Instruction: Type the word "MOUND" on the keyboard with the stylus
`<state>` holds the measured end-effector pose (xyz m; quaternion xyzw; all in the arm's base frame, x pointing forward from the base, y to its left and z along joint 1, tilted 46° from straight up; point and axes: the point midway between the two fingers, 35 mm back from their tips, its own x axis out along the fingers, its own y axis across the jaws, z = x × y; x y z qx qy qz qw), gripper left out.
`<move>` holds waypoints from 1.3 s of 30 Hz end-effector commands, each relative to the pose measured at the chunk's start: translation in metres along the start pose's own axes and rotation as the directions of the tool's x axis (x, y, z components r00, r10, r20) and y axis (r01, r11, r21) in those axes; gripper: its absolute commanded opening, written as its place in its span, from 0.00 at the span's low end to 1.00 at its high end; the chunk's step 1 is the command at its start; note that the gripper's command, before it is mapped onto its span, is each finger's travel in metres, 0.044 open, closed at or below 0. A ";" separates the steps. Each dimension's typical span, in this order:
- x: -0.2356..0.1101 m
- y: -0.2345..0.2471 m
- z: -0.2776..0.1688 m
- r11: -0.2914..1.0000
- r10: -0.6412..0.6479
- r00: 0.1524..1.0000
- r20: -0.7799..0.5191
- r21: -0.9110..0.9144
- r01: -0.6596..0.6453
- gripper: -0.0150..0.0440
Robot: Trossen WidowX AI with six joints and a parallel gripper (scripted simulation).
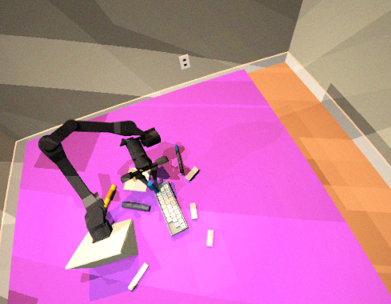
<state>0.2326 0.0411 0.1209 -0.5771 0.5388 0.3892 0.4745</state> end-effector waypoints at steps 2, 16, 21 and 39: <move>-0.009 -0.001 -0.016 1.000 -0.003 1.000 -0.003 0.001 0.003 0.39; -0.011 -0.003 -0.028 1.000 -0.006 1.000 0.000 0.006 0.006 0.25; 0.009 -0.011 -0.038 1.000 -0.004 1.000 0.001 0.005 0.004 0.25; 0.092 -0.023 -0.092 1.000 -0.002 1.000 -0.009 0.001 0.002 0.25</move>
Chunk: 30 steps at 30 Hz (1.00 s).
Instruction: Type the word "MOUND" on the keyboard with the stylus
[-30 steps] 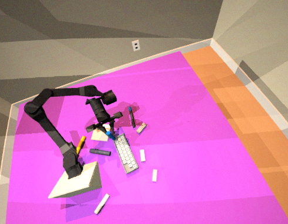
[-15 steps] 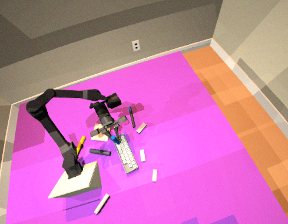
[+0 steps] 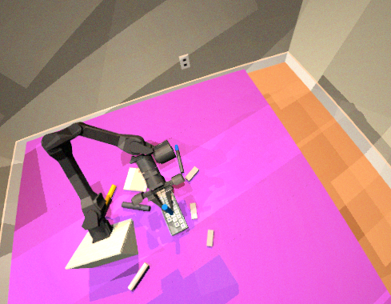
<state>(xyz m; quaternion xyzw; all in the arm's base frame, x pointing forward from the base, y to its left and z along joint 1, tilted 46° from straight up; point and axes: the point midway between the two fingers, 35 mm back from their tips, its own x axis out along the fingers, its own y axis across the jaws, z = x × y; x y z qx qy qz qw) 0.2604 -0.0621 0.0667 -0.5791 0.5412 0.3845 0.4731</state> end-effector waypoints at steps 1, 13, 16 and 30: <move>0.015 0.002 -0.011 1.000 0.001 1.000 0.001 -0.003 -0.001 0.25; 0.034 0.004 -0.004 1.000 0.001 1.000 -0.002 -0.004 -0.001 0.25; 0.036 0.004 -0.002 1.000 0.001 1.000 -0.002 -0.004 -0.001 0.25; 0.040 0.004 0.006 1.000 0.001 1.000 -0.001 -0.004 -0.001 0.39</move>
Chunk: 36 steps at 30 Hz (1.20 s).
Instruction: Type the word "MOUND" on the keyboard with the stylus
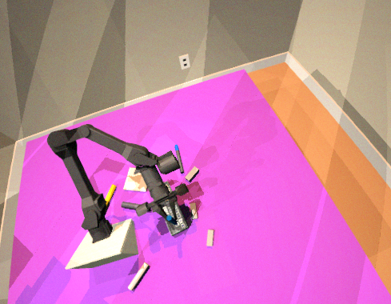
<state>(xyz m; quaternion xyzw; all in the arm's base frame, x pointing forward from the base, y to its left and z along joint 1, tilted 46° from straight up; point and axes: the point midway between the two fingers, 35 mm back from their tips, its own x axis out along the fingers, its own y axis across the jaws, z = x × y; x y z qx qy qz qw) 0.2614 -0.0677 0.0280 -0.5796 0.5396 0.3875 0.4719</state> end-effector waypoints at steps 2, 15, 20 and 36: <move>0.002 0.000 0.003 1.000 -0.001 1.000 -0.004 0.003 0.001 0.39; 0.006 0.000 0.009 1.000 -0.001 1.000 -0.004 0.003 0.001 0.39; 0.007 0.000 0.011 1.000 -0.001 1.000 -0.004 0.003 0.001 0.39; -0.007 -0.001 -0.014 1.000 0.000 1.000 -0.005 0.003 0.000 0.39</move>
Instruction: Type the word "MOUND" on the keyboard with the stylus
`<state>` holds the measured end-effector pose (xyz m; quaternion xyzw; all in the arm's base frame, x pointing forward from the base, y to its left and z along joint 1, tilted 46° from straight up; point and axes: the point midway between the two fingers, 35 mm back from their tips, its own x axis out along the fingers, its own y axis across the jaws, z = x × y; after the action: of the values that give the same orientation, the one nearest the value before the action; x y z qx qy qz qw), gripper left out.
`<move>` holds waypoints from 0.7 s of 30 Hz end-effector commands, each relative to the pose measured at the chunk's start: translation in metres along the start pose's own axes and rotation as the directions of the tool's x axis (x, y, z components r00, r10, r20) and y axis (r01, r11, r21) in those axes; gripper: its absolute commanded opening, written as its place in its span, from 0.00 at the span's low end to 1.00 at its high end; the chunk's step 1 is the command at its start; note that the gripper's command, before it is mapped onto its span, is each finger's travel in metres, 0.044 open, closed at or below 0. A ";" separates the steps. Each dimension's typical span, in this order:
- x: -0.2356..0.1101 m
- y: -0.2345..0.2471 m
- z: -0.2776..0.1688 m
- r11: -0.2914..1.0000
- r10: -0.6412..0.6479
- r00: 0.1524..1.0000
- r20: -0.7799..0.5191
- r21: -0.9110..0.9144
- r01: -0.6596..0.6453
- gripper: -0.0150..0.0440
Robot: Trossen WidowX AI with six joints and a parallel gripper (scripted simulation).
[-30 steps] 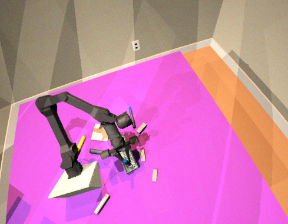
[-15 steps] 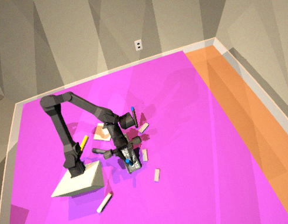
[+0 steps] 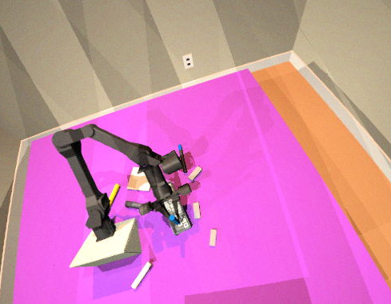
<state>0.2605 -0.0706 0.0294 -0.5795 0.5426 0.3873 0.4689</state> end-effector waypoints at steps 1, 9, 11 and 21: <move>-0.009 -0.001 -0.015 1.000 -0.006 1.000 0.001 0.003 0.006 0.39; -0.009 -0.002 -0.017 1.000 -0.009 1.000 -0.006 0.010 0.009 0.36; -0.009 -0.002 -0.017 1.000 -0.009 1.000 -0.006 0.010 0.009 0.34; -0.042 -0.009 0.003 1.000 -0.008 1.000 0.002 0.009 0.008 0.25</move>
<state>0.2625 -0.0651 0.0589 -0.5769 0.5423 0.3869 0.4727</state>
